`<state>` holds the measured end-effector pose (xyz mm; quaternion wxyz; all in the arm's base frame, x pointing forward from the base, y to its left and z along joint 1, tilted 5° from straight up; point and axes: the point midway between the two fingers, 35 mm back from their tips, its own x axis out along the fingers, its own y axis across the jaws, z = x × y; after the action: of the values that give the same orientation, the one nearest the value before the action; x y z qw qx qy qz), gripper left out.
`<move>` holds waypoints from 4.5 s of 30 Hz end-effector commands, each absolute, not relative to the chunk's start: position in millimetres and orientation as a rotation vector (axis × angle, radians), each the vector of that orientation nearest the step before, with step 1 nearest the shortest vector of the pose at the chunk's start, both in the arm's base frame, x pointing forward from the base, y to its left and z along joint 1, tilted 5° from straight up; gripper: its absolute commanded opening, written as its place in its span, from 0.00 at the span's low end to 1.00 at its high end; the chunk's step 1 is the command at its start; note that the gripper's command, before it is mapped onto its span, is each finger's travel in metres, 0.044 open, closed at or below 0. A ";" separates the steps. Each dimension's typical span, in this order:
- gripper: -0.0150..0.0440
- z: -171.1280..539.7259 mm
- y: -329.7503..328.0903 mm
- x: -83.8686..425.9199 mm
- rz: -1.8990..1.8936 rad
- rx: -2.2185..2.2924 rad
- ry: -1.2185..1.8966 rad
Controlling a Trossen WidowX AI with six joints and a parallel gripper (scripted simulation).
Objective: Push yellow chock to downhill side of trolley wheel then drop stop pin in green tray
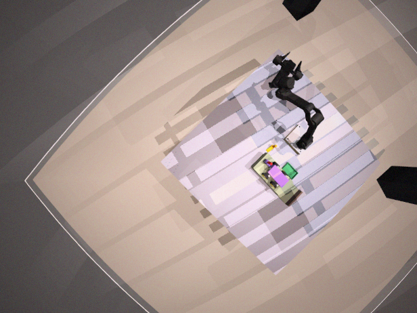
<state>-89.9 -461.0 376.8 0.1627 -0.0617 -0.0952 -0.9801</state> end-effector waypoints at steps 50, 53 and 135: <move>0.58 156.4 -189.8 222.7 -1.213 0.922 0.843; 0.58 147.2 -155.1 210.6 -1.196 1.004 0.951; 0.49 41.4 -110.2 186.2 -1.205 1.128 1.129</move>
<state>186.0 -110.1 40.9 0.5401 0.4746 0.4754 -0.5070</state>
